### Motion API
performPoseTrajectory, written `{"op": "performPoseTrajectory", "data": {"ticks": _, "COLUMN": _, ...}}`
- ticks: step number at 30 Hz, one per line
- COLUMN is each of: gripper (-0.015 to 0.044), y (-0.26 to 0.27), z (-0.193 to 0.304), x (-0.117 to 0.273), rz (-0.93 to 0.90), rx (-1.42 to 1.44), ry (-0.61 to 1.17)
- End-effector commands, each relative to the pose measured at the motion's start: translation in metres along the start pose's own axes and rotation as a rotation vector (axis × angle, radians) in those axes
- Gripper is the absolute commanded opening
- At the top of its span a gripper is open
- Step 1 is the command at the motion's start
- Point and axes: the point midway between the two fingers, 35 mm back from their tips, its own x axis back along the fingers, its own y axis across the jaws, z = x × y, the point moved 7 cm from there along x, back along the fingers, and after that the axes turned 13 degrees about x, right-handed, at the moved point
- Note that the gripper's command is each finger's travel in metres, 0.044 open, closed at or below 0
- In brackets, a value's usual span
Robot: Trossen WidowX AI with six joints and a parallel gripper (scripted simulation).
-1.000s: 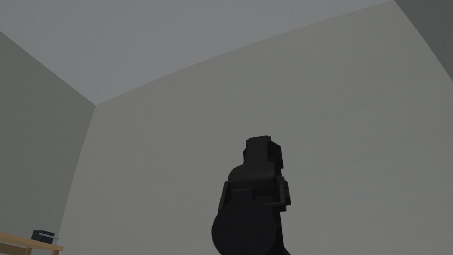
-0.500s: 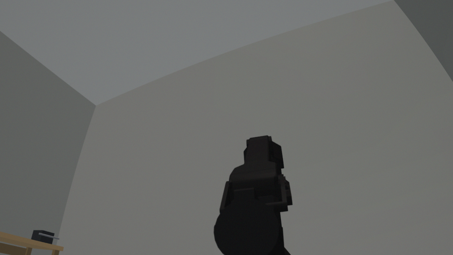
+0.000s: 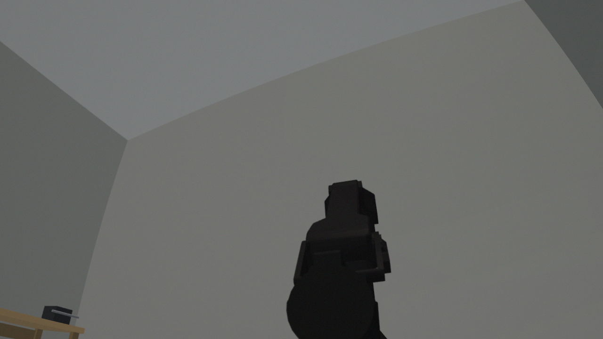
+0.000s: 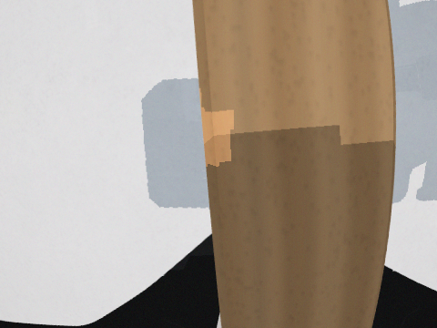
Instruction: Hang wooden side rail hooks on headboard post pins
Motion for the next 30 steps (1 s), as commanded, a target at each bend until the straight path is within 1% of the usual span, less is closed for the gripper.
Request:
{"op": "performPoseTrajectory", "data": {"ticks": 1, "gripper": 0.0000, "y": 0.0030, "z": 0.0011, "x": 0.0049, "rz": -0.014, "rx": -0.008, "ry": 0.002}}
{"op": "performPoseTrajectory", "data": {"ticks": 30, "gripper": 0.0000, "y": 0.0007, "z": 0.0046, "x": 0.0030, "rz": -0.014, "rx": -0.008, "ry": 0.002}}
